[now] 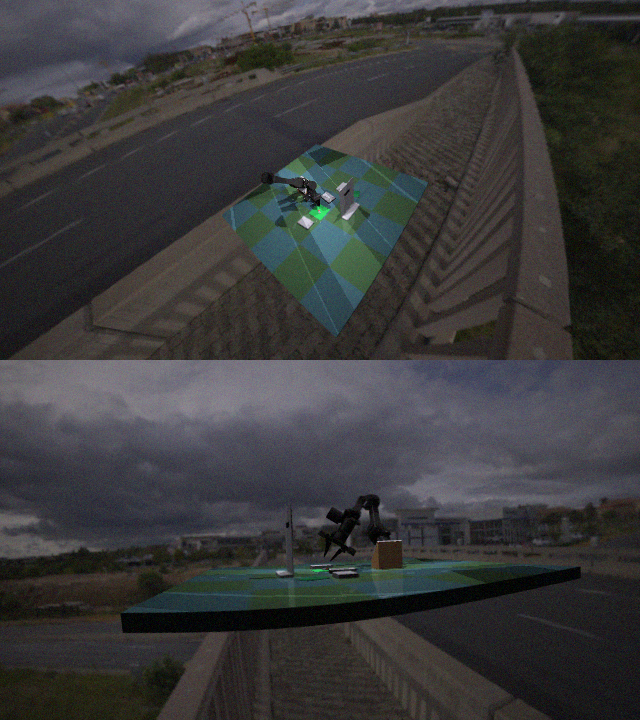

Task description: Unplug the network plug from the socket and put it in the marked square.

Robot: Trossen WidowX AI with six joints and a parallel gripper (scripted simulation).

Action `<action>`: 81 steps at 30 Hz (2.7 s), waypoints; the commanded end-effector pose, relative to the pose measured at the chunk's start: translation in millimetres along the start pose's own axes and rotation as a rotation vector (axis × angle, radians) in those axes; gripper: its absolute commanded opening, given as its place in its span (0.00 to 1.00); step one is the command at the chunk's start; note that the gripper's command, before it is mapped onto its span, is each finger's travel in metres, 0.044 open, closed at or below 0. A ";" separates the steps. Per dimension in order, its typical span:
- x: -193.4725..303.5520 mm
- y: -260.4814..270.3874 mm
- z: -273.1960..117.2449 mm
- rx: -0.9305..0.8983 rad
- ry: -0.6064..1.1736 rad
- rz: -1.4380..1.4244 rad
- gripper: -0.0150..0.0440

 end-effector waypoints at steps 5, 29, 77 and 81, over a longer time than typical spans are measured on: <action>2.3 6.6 -5.6 0.000 0.000 0.013 0.52; 6.6 17.0 -24.5 0.006 0.001 0.013 0.52; 8.2 42.1 -70.6 -0.001 0.000 -0.003 0.52; 10.3 48.2 -78.6 0.001 0.002 -0.002 0.52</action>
Point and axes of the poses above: the point midway between the two fingers, 35 mm back from their tips, its own z axis out along the fingers, its own y axis across the jaws, x = y × z, the point moved 1 cm from there along -z, back along the fingers, and after that the axes turned 11 degrees about z, right-handed, at the moved point
